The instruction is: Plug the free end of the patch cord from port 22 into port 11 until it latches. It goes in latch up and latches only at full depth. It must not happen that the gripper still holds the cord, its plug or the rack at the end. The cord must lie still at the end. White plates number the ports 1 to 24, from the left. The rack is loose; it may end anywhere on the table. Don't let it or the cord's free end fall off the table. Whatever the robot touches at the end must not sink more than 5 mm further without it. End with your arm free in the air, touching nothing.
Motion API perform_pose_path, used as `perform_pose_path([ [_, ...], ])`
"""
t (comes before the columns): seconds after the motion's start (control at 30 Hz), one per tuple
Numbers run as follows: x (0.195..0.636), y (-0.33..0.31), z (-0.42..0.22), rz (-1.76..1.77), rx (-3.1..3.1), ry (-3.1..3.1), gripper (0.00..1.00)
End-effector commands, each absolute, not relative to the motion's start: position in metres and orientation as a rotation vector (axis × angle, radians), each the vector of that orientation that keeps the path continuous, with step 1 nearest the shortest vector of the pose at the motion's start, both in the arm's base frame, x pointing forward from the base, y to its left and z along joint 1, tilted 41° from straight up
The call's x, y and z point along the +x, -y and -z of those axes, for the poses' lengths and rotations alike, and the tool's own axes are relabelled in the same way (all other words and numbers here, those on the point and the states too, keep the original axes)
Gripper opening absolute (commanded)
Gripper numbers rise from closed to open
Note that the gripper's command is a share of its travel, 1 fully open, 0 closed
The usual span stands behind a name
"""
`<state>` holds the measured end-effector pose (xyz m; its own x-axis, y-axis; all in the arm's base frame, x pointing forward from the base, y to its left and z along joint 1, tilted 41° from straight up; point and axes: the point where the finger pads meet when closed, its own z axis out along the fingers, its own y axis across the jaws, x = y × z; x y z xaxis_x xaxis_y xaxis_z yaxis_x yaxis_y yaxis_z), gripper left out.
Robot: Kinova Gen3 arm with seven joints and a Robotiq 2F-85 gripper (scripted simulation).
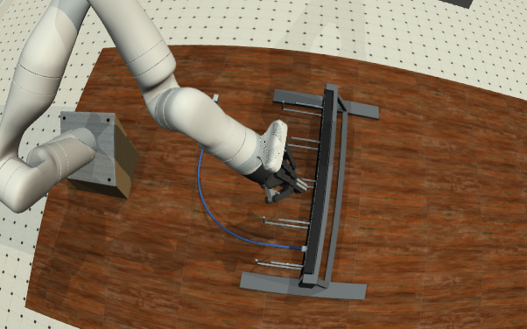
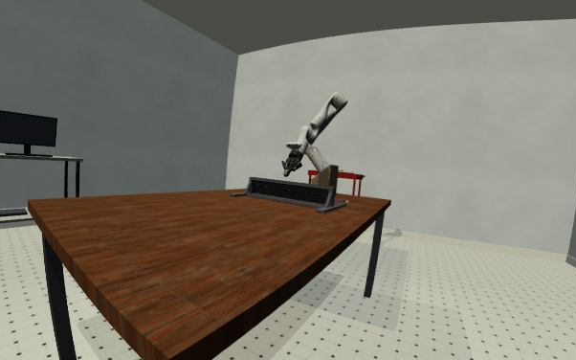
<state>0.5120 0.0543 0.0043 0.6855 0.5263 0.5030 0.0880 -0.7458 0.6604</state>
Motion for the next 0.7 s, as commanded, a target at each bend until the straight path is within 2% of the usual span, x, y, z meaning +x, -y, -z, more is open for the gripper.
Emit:
perform_pose_path([
  [0.0, 0.5123, -0.0551, -0.0048, -0.939, 2.285, -0.47, 0.0],
  [0.67, 0.5109, -0.0559, -0.0059, -0.939, 2.285, -0.47, 0.0],
])
